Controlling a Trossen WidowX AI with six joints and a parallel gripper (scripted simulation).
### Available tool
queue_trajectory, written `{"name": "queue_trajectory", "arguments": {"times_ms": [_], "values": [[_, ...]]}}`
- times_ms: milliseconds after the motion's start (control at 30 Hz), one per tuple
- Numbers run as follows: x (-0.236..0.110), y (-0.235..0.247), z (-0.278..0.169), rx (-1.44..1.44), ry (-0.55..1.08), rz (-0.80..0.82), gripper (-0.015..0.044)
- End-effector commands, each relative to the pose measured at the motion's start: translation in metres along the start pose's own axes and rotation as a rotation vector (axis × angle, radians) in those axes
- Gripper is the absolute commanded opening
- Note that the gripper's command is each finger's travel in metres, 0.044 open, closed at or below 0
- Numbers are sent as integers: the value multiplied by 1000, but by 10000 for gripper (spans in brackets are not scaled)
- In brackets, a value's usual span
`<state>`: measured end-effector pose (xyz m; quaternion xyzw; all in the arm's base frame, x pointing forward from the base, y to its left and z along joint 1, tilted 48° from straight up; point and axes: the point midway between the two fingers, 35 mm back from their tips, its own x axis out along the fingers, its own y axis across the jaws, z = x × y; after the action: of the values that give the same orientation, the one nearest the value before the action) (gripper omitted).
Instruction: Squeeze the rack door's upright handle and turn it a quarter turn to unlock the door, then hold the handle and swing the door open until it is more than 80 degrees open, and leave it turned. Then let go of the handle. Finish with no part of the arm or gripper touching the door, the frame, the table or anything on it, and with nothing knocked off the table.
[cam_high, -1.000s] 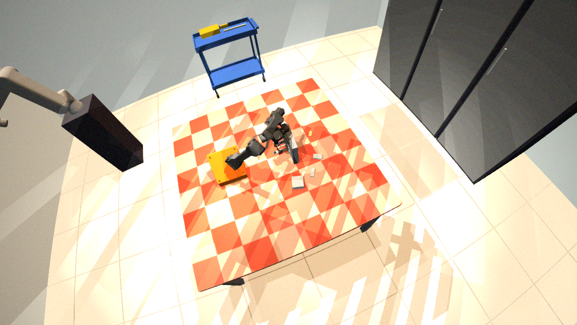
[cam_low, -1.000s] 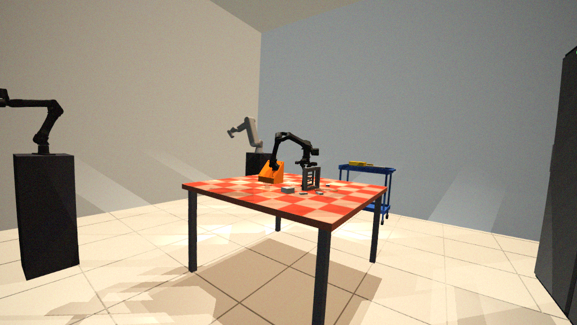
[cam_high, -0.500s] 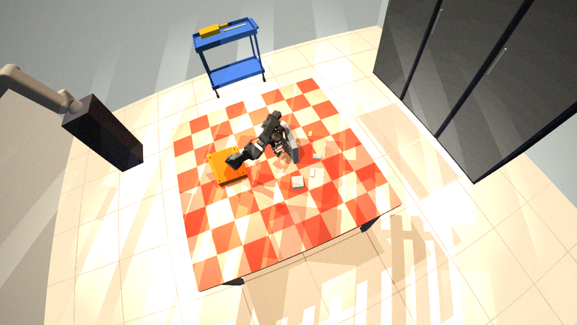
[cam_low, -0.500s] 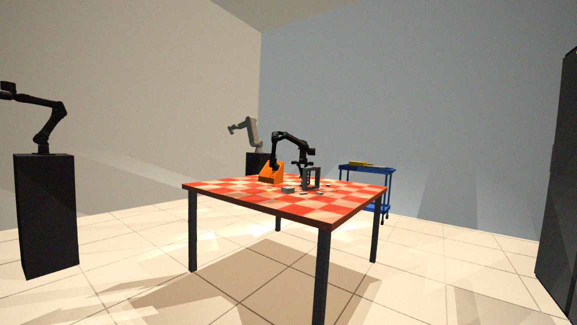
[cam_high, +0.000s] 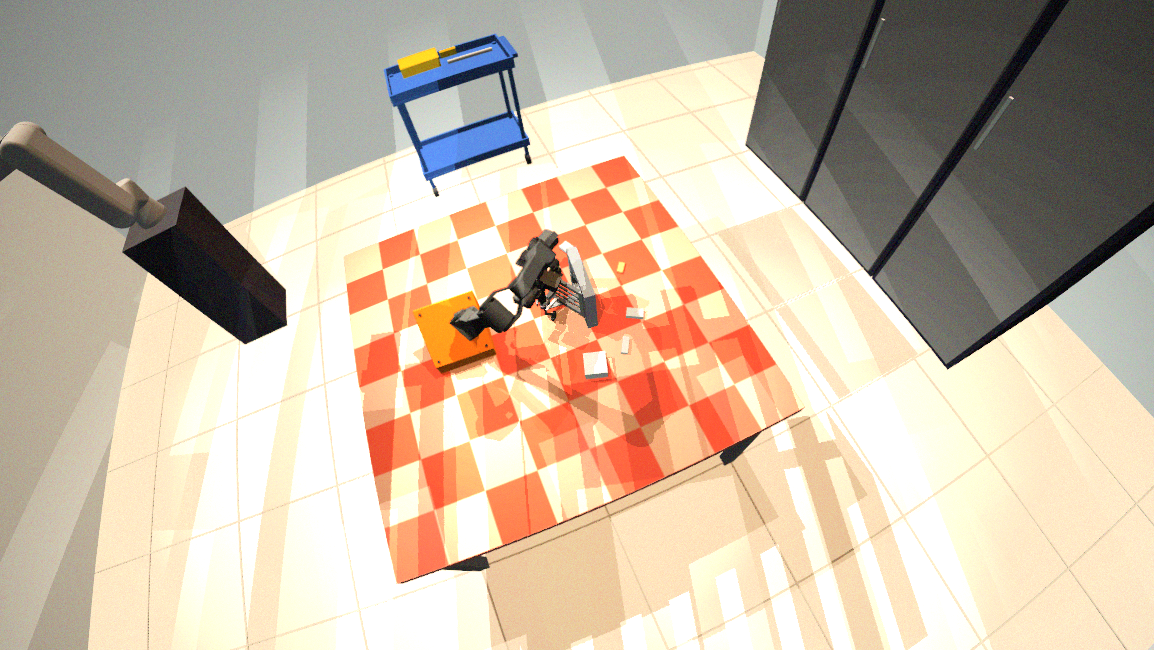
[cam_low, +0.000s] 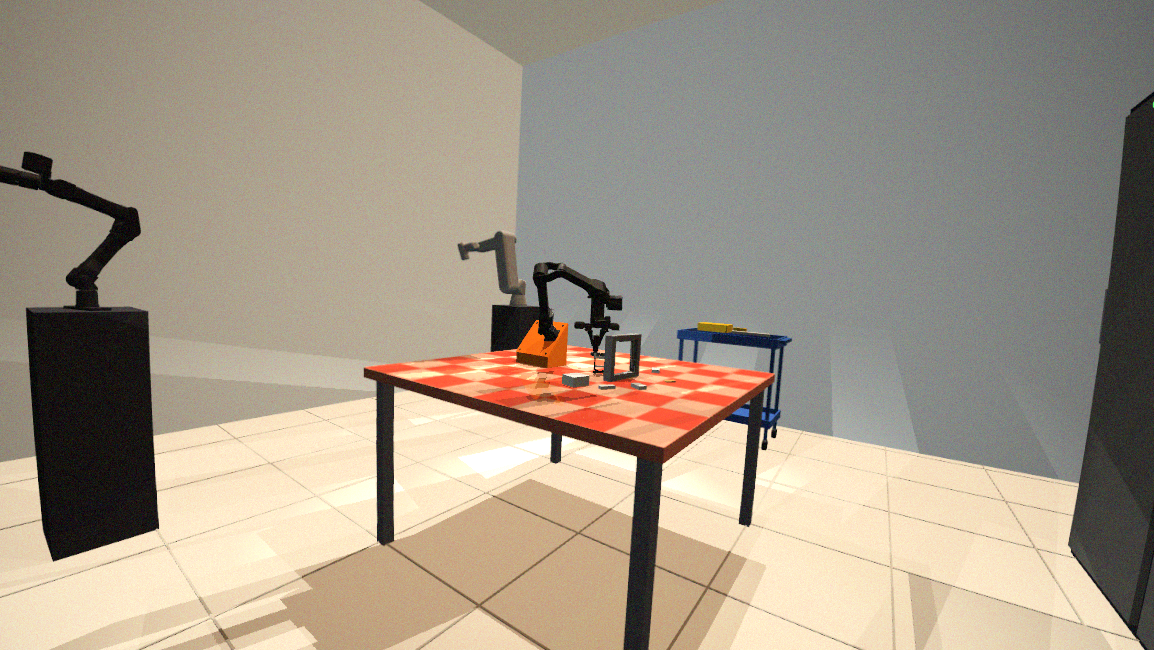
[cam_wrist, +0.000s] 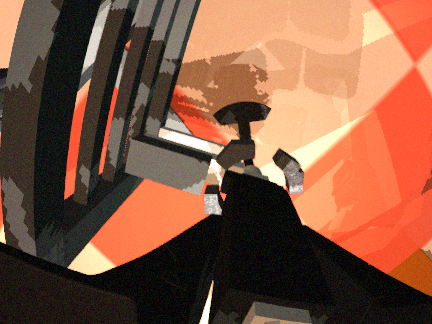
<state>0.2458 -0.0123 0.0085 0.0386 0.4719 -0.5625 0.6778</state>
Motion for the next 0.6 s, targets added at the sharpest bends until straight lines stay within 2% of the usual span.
{"name": "queue_trajectory", "arguments": {"times_ms": [0, 567], "values": [[1, -8, 3, -78, -6, -1, 18], [1, -41, 19, -357, -6, -4, 18]]}}
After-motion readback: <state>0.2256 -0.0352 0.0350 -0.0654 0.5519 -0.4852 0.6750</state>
